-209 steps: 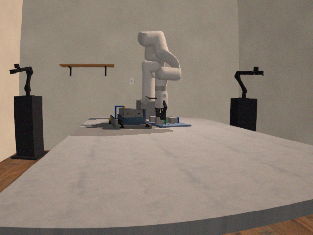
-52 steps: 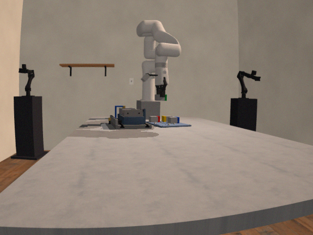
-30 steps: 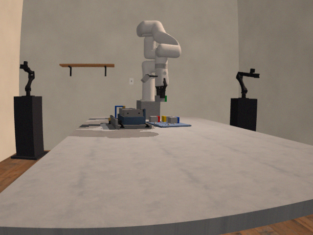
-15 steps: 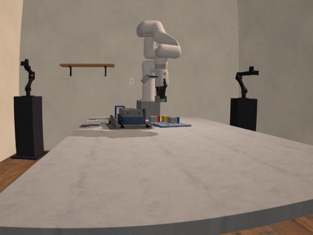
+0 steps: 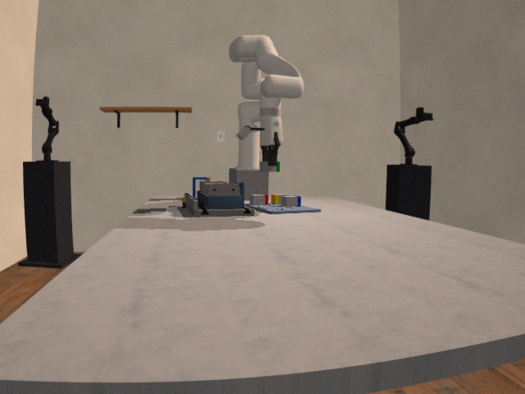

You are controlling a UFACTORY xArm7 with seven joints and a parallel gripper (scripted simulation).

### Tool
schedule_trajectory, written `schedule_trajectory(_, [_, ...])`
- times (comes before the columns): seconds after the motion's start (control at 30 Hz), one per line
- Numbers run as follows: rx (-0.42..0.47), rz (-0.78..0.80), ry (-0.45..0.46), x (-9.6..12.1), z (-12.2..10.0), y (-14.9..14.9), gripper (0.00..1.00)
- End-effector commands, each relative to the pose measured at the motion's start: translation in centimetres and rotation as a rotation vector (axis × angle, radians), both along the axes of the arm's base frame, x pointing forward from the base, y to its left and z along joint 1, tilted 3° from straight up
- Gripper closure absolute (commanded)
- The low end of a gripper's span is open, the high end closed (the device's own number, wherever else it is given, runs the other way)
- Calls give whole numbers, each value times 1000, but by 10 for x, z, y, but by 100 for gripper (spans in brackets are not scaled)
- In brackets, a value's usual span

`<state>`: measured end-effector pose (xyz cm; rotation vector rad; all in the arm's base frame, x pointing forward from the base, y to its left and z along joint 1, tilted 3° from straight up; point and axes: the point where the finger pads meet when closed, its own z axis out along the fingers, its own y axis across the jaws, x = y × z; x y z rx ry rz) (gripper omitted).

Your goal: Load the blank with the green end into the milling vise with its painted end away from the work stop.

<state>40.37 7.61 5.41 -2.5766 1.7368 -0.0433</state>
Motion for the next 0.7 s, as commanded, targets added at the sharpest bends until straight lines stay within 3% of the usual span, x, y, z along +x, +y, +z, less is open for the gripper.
schedule_trajectory(0.0, [1,-23,-3,1,1,0,100])
schedule_trajectory(0.3, [10,-230,0,1,-1,0,100])
schedule_trajectory(0.53, [10,-230,0,1,-1,0,100])
schedule_trajectory(0.67, [16,-313,1,1,-1,0,100])
